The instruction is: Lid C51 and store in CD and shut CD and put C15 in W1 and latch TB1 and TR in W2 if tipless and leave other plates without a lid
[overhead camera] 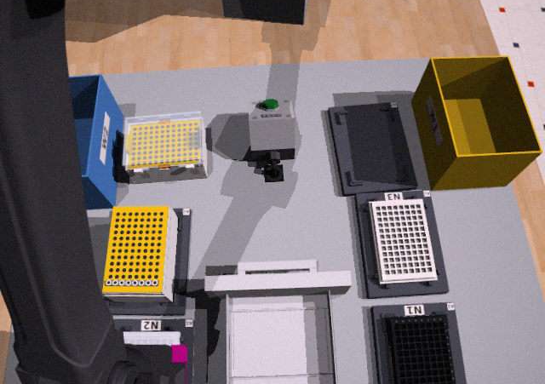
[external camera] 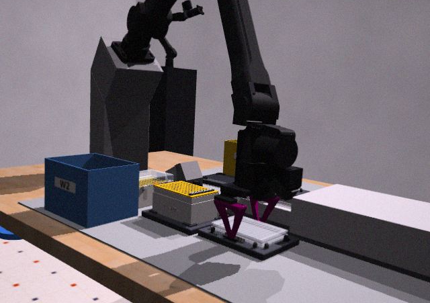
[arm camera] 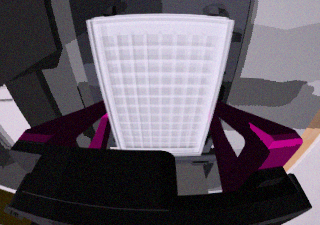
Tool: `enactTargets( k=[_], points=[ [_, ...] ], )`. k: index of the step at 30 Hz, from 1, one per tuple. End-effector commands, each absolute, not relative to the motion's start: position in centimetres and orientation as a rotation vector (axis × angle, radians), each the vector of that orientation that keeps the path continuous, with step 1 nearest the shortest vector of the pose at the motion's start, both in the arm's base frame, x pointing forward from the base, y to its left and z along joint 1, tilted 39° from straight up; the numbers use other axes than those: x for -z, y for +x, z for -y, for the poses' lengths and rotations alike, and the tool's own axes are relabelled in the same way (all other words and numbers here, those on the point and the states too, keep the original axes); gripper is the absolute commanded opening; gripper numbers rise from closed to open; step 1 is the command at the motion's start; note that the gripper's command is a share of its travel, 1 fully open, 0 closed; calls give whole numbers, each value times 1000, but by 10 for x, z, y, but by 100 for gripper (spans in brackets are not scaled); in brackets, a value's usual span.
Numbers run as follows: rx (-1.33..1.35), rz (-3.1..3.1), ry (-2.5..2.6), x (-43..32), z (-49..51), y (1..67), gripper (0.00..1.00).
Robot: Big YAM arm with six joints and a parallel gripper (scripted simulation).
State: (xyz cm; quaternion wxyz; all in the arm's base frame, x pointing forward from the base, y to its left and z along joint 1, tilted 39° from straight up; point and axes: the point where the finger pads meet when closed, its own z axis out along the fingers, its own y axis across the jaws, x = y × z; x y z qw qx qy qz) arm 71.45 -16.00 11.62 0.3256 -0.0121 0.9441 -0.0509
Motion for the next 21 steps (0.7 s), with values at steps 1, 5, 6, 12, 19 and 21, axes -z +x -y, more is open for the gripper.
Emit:
enactTargets(
  k=[1, 5, 6, 12, 19, 21],
  points=[
    [142, -2417, -41, -137, 160, 735, 0],
    [142, -2418, -41, -137, 160, 735, 0],
    [142, -2419, -41, -137, 160, 735, 0],
    [148, -2395, -41, -160, 159, 731, 0],
    [152, -2382, -41, -174, 159, 729, 0],
    [152, -2385, -41, -174, 159, 728, 0]
  ],
)
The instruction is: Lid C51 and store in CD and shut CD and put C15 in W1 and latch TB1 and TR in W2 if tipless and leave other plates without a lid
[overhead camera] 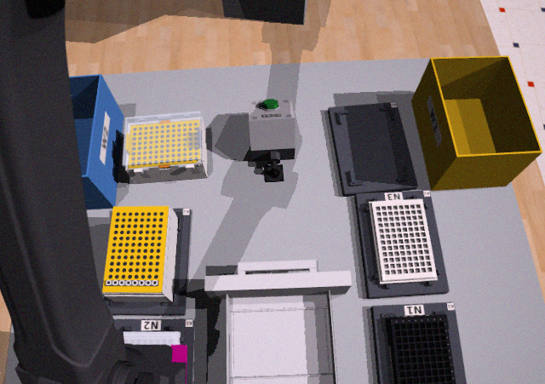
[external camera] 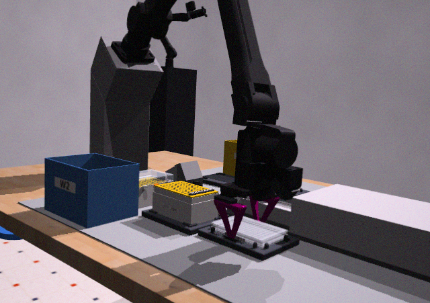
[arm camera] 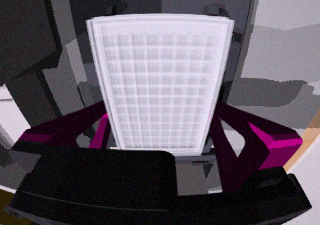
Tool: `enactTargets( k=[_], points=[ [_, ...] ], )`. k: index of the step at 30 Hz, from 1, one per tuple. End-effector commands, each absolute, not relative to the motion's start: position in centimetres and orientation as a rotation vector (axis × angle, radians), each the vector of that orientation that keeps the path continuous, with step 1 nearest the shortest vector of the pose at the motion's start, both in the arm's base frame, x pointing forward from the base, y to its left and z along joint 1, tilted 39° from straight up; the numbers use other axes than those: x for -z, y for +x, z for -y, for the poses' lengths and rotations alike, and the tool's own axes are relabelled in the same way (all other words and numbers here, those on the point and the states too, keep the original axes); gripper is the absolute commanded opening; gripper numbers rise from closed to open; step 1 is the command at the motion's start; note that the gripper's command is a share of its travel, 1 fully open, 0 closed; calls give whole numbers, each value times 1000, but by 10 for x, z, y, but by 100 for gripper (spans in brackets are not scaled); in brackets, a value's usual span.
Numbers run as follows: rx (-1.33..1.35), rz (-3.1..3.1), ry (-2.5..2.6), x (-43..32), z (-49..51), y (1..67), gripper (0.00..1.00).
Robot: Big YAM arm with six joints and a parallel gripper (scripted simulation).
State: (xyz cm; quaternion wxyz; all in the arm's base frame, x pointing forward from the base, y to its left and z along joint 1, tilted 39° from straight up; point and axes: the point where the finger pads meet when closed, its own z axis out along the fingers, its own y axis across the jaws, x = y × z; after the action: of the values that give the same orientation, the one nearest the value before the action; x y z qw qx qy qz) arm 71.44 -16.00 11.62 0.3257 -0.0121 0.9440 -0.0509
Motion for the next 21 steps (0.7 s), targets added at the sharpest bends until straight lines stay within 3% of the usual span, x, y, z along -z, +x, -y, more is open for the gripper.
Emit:
enactTargets(
  k=[1, 21],
  points=[
    [151, -2386, -41, -174, 159, 727, 0],
    [148, -2402, -40, -169, 159, 719, 0]
  ],
)
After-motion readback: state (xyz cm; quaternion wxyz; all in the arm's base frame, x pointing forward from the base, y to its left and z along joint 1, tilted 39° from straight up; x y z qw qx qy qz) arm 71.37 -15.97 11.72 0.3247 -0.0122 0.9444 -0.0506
